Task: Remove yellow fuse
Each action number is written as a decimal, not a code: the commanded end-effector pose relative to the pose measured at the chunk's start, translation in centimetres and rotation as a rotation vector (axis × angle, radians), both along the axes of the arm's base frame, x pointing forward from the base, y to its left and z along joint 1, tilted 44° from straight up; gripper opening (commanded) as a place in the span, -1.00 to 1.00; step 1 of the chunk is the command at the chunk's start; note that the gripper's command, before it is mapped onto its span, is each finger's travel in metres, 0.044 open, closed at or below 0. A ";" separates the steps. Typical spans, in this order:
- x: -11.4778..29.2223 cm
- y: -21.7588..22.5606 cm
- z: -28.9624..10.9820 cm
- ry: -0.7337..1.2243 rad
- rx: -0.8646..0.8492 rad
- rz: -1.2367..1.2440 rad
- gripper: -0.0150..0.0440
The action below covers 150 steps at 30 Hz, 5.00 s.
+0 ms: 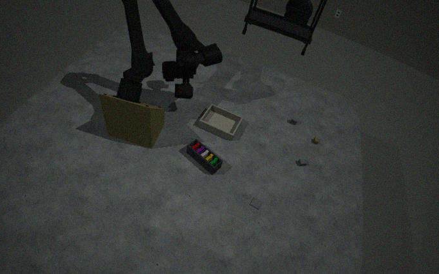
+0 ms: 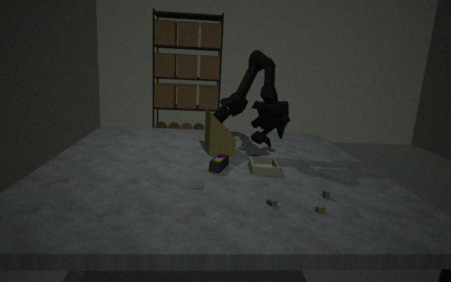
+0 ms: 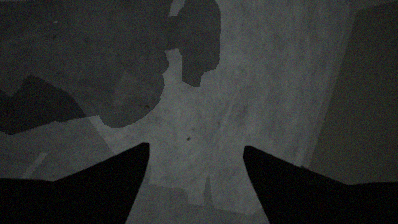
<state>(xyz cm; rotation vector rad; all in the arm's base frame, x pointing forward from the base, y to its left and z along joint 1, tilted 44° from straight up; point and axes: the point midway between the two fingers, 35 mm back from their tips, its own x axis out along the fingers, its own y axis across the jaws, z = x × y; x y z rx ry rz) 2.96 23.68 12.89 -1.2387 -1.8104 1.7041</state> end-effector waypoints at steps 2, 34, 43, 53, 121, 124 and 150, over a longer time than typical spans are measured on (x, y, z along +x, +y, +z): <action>0.2 -0.3 0.3 -0.012 0.006 -0.001 0.59; 21.1 -8.3 -10.1 1.142 -0.901 -1.046 -0.24; 25.0 -14.5 -17.2 1.669 -1.127 -1.401 -0.24; 24.9 -14.9 -17.7 1.675 -1.129 -1.405 -0.24; 24.2 -12.4 -20.6 1.668 -1.130 -1.406 -0.38; 24.2 -12.4 -20.6 1.668 -1.130 -1.406 -0.45; 24.4 -13.1 -19.9 1.669 -1.130 -1.407 -0.49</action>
